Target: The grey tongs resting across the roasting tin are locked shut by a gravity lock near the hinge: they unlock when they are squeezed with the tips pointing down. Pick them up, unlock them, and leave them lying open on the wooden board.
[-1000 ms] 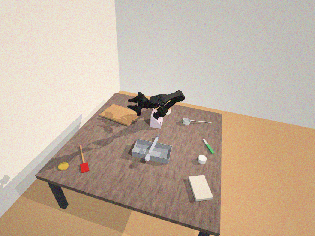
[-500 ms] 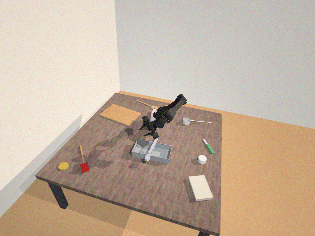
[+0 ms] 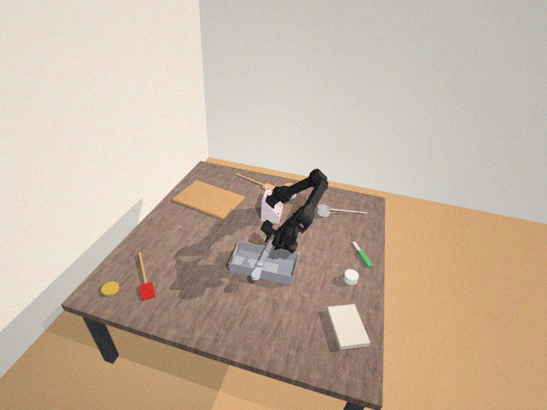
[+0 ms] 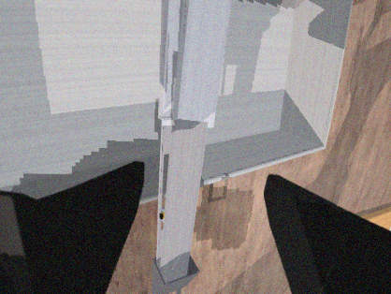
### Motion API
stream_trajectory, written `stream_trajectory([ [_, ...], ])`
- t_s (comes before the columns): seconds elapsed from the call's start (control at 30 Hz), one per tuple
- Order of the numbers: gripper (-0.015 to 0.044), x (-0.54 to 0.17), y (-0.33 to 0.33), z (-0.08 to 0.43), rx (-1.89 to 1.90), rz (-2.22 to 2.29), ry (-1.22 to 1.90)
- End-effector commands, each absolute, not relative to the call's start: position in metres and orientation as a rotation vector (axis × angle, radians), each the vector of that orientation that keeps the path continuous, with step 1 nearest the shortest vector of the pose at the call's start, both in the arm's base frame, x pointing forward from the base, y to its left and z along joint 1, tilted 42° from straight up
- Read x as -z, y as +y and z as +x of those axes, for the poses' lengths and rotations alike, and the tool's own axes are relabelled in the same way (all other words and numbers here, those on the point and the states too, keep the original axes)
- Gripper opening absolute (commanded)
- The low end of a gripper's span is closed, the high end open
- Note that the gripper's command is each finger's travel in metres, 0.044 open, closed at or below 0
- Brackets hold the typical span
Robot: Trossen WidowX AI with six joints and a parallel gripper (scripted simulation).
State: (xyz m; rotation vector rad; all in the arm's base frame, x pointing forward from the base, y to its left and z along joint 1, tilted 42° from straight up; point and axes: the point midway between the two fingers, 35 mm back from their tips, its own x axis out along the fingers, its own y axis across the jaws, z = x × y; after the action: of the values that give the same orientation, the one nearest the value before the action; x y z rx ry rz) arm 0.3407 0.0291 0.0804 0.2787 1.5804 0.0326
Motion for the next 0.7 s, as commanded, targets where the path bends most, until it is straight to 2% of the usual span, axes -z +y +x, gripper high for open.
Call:
stream_trajectory([
  [0.0, 0.026, -0.081, 0.034, 0.336, -0.052, 0.279, 1.597],
  [0.67, 0.026, -0.07, 0.042, 0.332, -0.053, 0.28, 1.597],
])
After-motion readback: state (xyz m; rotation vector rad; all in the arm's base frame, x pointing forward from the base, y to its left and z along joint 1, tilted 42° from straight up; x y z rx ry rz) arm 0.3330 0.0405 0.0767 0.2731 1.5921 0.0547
